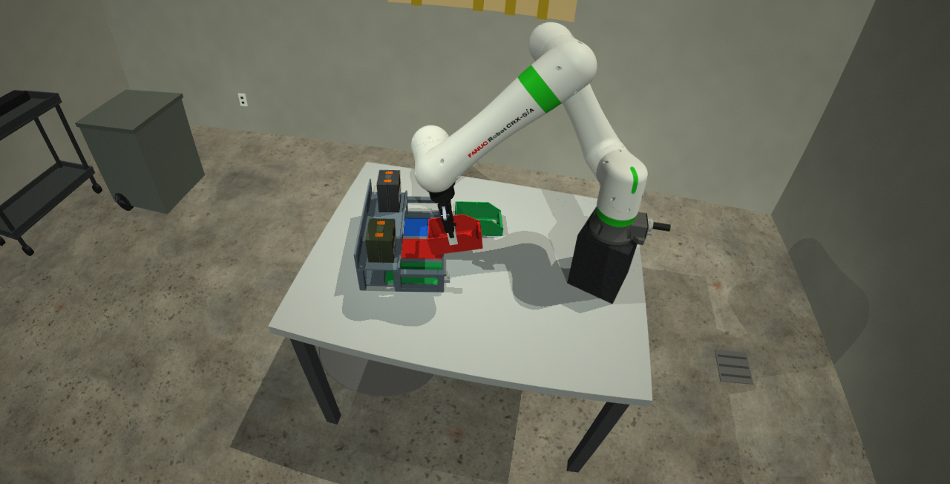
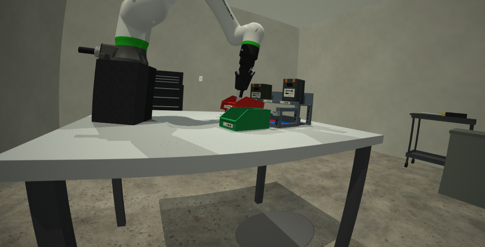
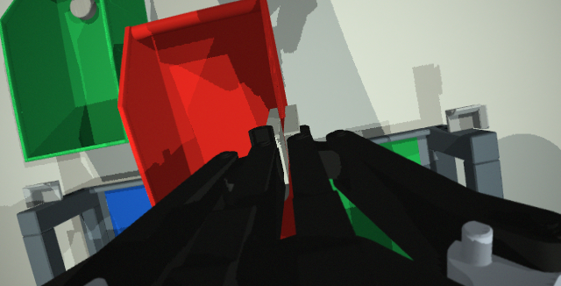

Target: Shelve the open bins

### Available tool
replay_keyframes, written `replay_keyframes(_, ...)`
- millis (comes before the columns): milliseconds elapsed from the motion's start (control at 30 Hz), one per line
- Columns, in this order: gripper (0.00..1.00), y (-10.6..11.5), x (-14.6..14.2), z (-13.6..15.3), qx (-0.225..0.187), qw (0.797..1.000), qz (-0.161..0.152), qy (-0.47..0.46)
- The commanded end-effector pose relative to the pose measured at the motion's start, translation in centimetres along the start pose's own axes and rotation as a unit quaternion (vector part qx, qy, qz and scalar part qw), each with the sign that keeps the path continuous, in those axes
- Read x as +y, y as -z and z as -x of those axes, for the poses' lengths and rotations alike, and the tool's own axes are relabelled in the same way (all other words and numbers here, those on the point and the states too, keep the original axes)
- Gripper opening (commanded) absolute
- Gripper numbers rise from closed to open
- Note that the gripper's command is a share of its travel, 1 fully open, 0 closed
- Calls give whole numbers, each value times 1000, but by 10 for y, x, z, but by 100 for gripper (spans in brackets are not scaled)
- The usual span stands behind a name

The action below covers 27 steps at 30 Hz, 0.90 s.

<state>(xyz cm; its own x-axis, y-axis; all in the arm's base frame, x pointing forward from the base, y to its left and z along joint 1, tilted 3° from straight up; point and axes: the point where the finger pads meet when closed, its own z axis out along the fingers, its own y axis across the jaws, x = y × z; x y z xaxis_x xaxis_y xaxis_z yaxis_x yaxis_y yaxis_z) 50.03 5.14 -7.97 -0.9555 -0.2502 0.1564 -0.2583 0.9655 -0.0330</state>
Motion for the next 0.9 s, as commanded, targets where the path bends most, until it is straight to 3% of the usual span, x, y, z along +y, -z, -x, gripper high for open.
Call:
replay_keyframes(0, 0, 1, 0, 3, 0, 1000, 0, 0)
replay_keyframes(867, 0, 5, 0, 27, 0, 1000, 0, 0)
